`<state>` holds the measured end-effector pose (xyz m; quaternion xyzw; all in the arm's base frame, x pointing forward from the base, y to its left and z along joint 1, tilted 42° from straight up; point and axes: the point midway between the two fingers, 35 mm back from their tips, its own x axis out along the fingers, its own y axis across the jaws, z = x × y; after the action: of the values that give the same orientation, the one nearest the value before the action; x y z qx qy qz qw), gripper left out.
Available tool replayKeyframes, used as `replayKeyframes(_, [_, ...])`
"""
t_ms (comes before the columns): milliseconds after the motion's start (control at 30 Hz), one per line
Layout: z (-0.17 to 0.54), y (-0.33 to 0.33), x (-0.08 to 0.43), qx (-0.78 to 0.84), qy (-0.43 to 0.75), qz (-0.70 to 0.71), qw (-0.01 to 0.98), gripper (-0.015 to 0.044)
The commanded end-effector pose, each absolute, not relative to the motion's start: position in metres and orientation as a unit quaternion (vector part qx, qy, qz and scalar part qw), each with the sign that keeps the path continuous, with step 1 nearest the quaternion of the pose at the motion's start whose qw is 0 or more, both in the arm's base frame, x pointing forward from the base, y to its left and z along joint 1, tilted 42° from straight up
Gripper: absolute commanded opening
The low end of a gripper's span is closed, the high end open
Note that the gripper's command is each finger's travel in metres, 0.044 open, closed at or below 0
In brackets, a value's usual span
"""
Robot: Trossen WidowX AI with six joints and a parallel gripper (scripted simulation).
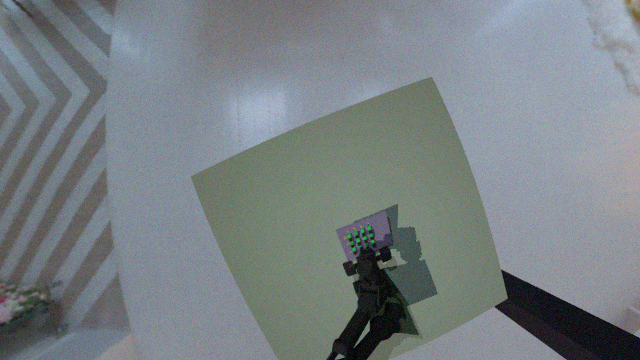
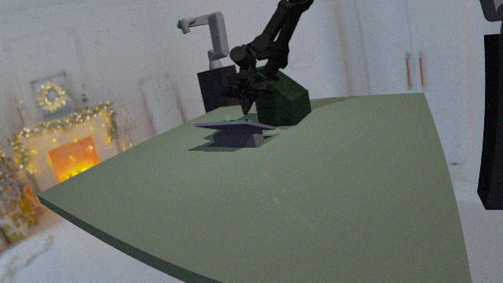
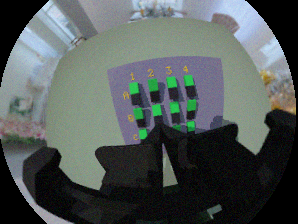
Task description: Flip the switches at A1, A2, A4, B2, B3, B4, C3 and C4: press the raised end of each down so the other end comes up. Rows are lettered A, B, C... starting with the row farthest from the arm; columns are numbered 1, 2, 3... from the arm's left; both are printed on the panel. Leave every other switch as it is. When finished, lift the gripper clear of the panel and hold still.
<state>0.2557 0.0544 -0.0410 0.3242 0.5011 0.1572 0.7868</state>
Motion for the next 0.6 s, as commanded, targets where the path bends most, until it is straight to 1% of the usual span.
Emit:
replayKeyframes(0, [-0.0461, 0.0587, 0.2567, 0.326, 0.503, 0.155, 0.785, 0.0000])
replayKeyframes(567, [-0.0560, 0.0669, 0.2627, 0.326, 0.503, 0.155, 0.785, 0.0000])
